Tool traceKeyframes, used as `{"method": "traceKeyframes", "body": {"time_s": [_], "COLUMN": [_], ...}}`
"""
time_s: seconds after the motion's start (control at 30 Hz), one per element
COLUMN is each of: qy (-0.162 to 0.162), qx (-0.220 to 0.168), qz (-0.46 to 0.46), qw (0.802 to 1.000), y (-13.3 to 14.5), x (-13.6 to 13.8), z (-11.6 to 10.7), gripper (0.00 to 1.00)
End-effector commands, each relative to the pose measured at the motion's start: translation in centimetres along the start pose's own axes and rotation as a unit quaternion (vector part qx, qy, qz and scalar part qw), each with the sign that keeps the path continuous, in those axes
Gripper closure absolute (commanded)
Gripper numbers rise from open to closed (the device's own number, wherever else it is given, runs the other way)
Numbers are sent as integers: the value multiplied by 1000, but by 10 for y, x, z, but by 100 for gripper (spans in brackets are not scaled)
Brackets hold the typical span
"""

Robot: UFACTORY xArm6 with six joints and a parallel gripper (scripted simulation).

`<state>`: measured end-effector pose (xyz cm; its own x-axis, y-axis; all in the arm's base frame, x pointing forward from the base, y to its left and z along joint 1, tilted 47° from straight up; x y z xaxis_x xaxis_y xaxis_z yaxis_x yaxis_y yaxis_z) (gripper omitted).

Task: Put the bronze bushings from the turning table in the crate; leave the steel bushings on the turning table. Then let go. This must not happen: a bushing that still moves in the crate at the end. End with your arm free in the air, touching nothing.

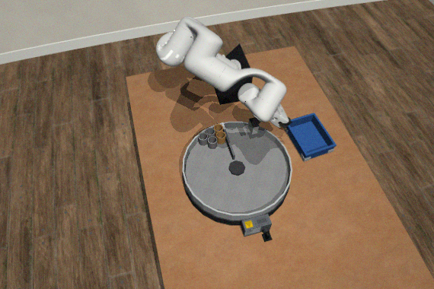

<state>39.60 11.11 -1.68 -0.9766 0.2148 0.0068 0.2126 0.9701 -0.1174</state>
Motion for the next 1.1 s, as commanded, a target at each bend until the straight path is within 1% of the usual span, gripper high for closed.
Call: {"method": "traceKeyframes", "body": {"time_s": [0.0, 0.03, 0.1, 0.3, 0.5, 0.77, 1.07], "qy": [0, 0, 0, 0, 0, 0, 0], "qx": [1, 1, 1, 1, 1, 1, 1], "qz": [0, 0, 0, 0, 0, 0, 0], "qw": [1000, 1000, 1000, 1000, 1000, 1000, 1000], "y": [33, 39, 39, 75, 95, 103, 105], "x": [-3, -3, -3, -2, -2, -2, -2], "z": [26, 31, 31, 61, 77, 84, 85], "gripper": [100, 100, 100, 100, 100, 100, 100]}}
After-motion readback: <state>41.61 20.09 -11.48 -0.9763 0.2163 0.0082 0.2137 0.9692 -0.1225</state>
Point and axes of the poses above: the point where the finger pads meet when closed, its own z axis out along the fingers, its own x axis across the jaws, y = z × x, the point moved 1 cm from there along -z, back along the fingers, and after that the axes turned 10 degrees about z, right-handed, at the moved point
